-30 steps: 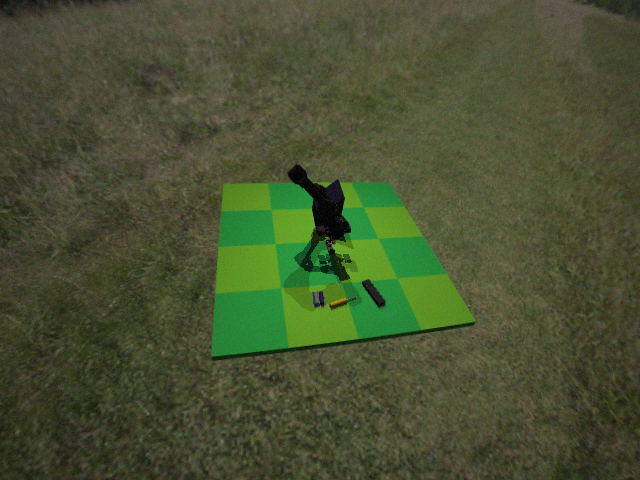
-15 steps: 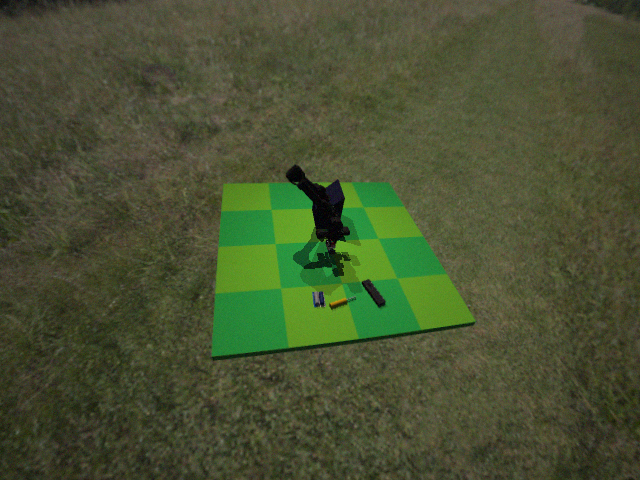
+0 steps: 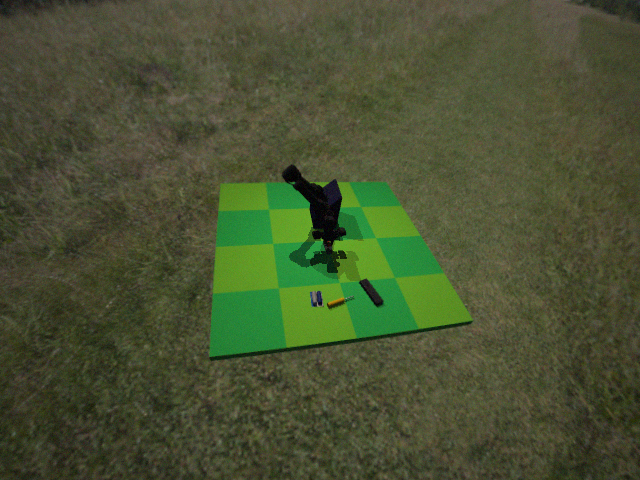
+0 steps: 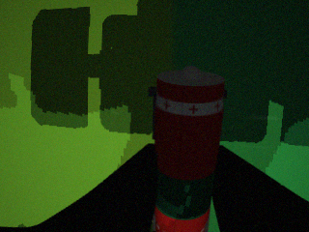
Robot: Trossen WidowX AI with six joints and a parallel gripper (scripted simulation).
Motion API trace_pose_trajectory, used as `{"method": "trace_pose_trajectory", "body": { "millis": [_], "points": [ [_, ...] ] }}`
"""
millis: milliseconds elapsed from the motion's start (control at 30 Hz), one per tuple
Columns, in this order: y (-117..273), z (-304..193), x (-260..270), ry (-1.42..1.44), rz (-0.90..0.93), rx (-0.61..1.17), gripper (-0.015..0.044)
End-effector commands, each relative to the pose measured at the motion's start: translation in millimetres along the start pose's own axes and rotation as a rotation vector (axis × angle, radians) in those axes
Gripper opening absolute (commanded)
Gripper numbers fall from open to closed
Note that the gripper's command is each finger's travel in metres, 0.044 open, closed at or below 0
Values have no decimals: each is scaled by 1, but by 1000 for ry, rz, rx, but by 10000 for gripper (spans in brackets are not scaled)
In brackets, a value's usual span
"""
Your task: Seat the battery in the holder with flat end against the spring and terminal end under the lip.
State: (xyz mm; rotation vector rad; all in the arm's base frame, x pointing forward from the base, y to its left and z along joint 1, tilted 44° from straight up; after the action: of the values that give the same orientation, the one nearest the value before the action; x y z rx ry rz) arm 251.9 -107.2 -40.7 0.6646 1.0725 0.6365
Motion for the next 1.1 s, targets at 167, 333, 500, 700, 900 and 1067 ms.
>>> {"method": "trace_pose_trajectory", "body": {
  "millis": [167, 333, 500, 700, 900, 1067],
  "points": [
    [-6, -9, 1, 15, 22, -31, 69],
    [-8, -11, 1, 17, 31, -54, 69],
    [-10, -13, 1, 19, 39, -78, 69],
    [-12, -16, 0, 22, 47, -108, 69],
    [-13, -19, -2, 26, 57, -138, 69],
    [-13, -21, -4, 30, 64, -165, 69]
  ]
}}
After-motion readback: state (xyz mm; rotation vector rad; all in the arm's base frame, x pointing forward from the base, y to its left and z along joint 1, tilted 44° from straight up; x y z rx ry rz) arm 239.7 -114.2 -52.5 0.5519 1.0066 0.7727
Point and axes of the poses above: the point midway between the two fingers, 35 mm back from their tips, its own y axis back along the fingers, its own x axis across the jaws, z = x × y, the point moved 3 cm from there along y, back along the fingers, and after that the axes turned 13 degrees about -y, right-handed, at the moved point
